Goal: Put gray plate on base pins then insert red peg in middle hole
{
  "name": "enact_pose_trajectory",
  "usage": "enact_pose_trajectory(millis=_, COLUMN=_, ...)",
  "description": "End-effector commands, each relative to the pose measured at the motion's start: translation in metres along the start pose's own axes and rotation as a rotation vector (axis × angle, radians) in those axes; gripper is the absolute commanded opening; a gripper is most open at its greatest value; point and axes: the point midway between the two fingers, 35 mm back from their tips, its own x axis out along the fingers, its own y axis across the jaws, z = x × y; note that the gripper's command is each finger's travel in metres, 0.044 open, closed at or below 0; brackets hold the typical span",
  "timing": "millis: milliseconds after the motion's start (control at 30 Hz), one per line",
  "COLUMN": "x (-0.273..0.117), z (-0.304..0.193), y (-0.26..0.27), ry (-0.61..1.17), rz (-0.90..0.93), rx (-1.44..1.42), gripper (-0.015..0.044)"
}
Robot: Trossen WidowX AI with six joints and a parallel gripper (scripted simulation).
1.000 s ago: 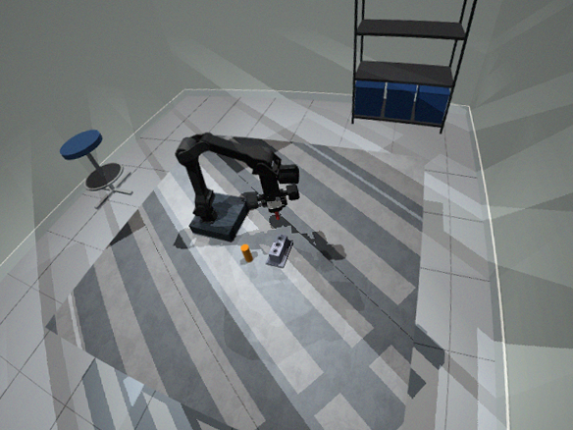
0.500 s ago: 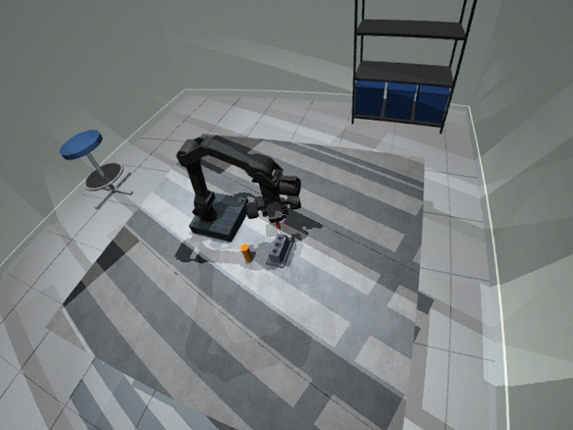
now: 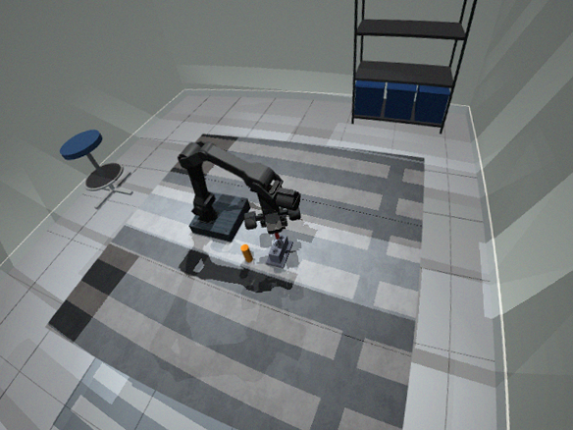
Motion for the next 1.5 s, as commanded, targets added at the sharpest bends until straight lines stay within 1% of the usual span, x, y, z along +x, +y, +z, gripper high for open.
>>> enact_pose_trajectory(millis=0, x=0.001, z=0.012, y=-0.003, ry=-0.001, rz=-0.008, rx=-0.002, gripper=0.0000)
enact_pose_trajectory(millis=1000, x=0.002, z=0.016, y=-0.004, ry=-0.001, rz=-0.005, rx=0.003, gripper=0.0000)
enact_pose_trajectory(millis=1467, x=0.019, z=0.017, y=-0.005, ry=-0.001, rz=-0.009, rx=-0.001, gripper=0.0000)
